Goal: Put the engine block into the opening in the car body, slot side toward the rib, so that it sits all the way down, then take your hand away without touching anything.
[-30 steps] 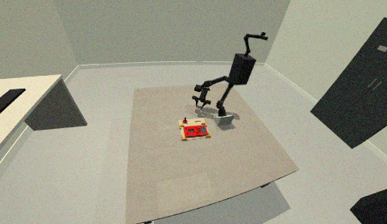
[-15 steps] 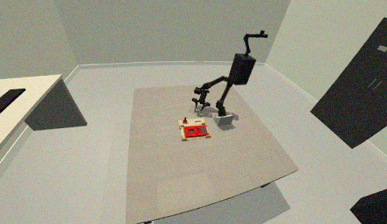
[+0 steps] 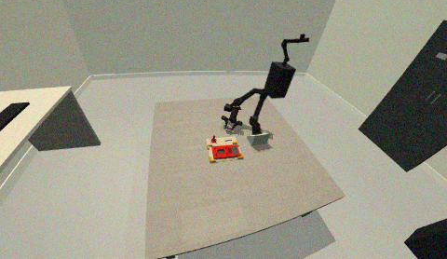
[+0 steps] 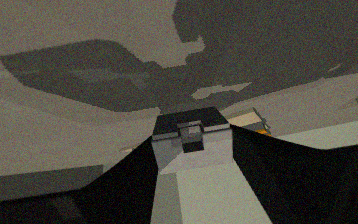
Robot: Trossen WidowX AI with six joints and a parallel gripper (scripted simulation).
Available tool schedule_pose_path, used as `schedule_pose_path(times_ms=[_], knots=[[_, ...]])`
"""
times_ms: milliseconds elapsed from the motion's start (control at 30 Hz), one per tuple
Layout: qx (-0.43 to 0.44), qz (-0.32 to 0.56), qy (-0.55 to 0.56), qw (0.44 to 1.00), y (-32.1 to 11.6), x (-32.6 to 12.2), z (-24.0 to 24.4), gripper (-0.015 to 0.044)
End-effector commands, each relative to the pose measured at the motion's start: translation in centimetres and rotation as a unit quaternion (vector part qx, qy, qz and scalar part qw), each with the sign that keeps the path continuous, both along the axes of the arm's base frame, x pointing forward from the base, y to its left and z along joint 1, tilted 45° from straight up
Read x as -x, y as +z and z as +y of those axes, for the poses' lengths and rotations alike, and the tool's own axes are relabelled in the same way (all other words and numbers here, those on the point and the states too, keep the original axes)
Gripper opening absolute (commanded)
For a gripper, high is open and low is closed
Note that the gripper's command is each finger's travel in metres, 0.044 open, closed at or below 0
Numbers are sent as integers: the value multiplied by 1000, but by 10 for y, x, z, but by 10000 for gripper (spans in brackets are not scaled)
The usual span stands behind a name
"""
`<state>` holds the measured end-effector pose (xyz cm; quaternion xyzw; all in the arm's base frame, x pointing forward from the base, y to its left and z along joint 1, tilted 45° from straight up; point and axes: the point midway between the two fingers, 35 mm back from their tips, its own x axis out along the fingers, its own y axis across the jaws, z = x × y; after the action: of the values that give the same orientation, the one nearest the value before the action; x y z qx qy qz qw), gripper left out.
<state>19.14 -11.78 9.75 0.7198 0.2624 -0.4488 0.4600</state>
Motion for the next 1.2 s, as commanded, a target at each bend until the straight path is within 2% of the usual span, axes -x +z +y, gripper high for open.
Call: schedule_pose_path(times_ms=[0,167,733,967,1167], knots=[[-1,-1,3,1000,-7,0,-6,0],[-1,-1,3,1000,-5,0,-4,0],[-6,-4,4,1000,-4,-1,-2,440],[-4,-3,4,1000,-1,0,-2,440],[-1,-1,3,1000,20,10,1,440]])
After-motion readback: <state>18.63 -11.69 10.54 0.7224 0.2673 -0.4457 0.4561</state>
